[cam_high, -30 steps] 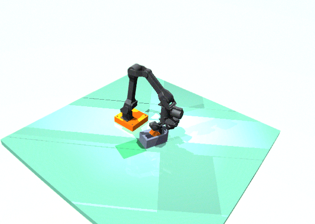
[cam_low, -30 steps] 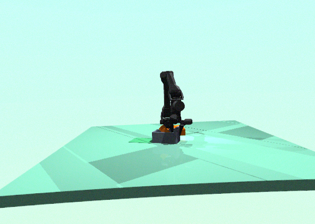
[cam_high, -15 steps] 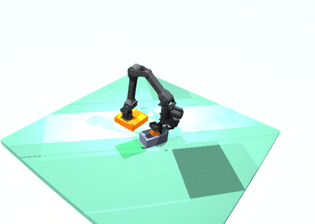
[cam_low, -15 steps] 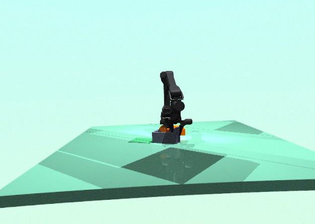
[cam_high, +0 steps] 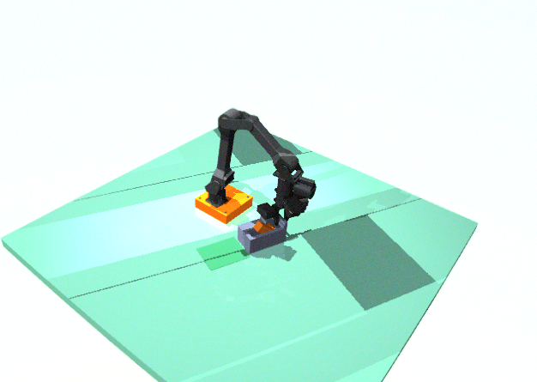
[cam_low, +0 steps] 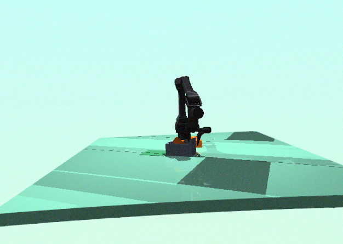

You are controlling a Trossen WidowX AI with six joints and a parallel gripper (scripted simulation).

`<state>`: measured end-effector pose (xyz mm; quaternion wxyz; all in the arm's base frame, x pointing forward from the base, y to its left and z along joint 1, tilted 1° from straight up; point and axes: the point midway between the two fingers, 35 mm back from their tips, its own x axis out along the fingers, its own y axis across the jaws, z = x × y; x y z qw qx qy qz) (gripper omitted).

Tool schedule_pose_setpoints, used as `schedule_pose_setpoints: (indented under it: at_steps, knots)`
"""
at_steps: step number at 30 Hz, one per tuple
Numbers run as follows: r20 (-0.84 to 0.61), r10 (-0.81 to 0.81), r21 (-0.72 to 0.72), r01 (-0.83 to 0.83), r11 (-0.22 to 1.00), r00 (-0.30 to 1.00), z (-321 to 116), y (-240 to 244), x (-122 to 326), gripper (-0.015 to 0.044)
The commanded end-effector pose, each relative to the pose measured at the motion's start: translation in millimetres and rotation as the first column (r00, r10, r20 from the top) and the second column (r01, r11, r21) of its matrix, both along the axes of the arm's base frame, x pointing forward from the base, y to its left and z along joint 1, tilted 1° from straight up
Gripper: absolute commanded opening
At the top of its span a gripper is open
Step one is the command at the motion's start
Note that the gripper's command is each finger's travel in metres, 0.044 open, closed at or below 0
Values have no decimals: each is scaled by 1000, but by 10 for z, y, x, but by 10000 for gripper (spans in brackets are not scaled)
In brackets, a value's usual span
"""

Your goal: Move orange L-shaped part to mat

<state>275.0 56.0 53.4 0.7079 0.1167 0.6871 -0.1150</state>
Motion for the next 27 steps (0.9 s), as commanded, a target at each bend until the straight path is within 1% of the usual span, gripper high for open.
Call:
schedule_pose_setpoints:
  at_steps: [1, 7, 12, 13, 27]
  knots:
    - [4, -7, -2, 7, 1000, 1000, 195, -11, 20, 180]
    - [3, -7, -3, 7, 1000, 1000, 899, -96, -59, 180]
    - [3, -7, -3, 7, 1000, 1000, 926, -100, -66, 180]
    - [27, -12, 5, 12, 1000, 1000, 925, -84, -32, 180]
    - [27, -12, 5, 12, 1000, 1000, 925, -84, -32, 180]
